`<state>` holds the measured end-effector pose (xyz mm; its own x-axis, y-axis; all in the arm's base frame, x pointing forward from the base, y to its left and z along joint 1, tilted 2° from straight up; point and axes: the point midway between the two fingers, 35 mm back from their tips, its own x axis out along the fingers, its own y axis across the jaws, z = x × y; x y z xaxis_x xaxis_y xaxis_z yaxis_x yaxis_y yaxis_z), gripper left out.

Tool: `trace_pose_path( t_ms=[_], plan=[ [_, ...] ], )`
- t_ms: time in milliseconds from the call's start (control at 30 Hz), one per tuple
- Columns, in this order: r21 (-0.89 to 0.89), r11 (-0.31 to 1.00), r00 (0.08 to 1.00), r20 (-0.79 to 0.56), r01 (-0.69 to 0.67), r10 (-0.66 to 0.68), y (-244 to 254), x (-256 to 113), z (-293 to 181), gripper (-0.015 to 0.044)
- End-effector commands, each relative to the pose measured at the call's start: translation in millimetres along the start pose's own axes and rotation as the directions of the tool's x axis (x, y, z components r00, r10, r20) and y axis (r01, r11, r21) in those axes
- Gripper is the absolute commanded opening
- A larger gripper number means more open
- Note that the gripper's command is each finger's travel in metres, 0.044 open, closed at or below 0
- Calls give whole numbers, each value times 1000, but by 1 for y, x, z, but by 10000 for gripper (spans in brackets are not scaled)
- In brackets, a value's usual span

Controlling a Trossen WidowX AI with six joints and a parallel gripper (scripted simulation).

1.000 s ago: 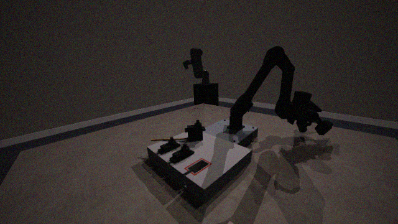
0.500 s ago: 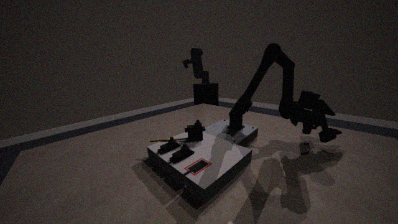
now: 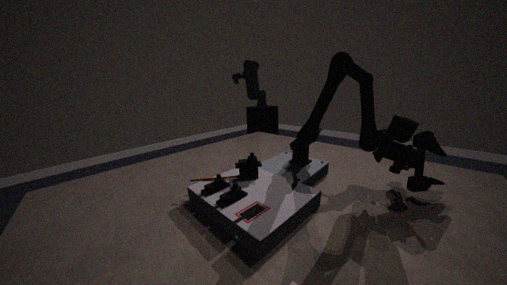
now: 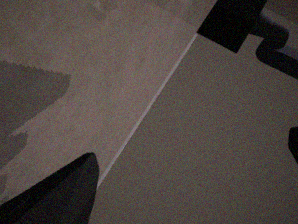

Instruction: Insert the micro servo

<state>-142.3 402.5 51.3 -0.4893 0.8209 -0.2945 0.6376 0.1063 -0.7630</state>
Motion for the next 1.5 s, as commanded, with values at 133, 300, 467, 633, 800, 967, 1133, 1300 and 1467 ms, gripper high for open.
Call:
trace_pose_path(
  t_ms=[133, 300, 467, 633, 800, 967, 1133, 1300, 1467],
  plan=[
    [105, 991, 993, -78, -80, 89, 25, -12, -37, 440],
    [185, 977, 985, -111, -109, 131, 39, -22, -55, 440],
    [245, 961, 977, -130, -131, 167, 50, -28, -67, 440],
    [329, 931, 966, -146, -158, 215, 64, -36, -80, 440],
    [447, 874, 941, -173, -189, 292, 87, -51, -99, 440],
    [529, 826, 916, -201, -196, 346, 104, -67, -116, 440],
    [617, 762, 891, -211, -199, 403, 120, -81, -128, 440],
    [712, 677, 857, -219, -187, 467, 138, -101, -142, 440],
    [801, 578, 819, -221, -157, 529, 157, -122, -153, 440]
  ],
)
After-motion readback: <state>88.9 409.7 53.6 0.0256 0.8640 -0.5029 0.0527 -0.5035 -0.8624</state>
